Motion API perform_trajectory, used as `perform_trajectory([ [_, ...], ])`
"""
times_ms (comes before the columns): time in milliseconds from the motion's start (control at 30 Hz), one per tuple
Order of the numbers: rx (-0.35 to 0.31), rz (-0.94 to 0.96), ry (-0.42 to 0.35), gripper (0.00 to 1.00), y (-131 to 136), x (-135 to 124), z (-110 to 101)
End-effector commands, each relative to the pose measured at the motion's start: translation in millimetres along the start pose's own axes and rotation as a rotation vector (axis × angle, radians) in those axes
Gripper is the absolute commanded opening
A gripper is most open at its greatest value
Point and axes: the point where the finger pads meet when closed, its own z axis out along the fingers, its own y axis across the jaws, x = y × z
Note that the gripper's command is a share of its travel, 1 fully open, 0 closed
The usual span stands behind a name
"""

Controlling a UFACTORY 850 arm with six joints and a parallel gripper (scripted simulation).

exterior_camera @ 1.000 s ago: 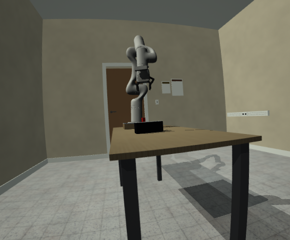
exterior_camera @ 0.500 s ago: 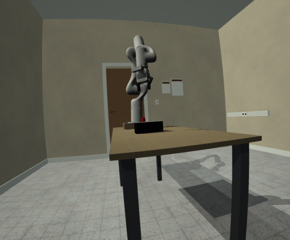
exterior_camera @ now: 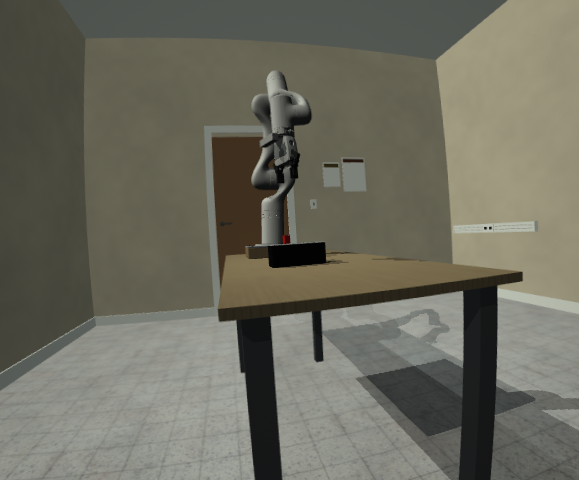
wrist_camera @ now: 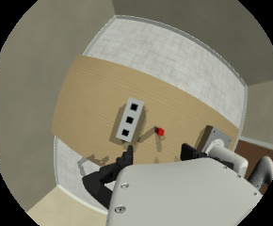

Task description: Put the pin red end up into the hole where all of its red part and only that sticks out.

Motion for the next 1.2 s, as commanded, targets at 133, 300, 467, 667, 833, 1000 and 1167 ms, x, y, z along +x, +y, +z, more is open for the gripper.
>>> perform_trajectory([
  [133,-0.004,0.277,0.02,1.0,-0.7,0.1,-0.8],
  [300,-0.004,0.277,0.02,1.0,-0.7,0.1,-0.8],
  [467,0.005,0.242,0.002,1.0,-0.7,0.2,-0.8],
  [667,0.005,0.242,0.002,1.0,-0.7,0.2,-0.8],
  [833,0.005,0.242,0.002,1.0,-0.7,0.2,-0.8],
  [1000,0.005,0.242,0.002,1.0,-0.7,0.2,-0.8],
  [1167,0.005,0.242,0.002,1.0,-0.7,0.2,-0.8],
])
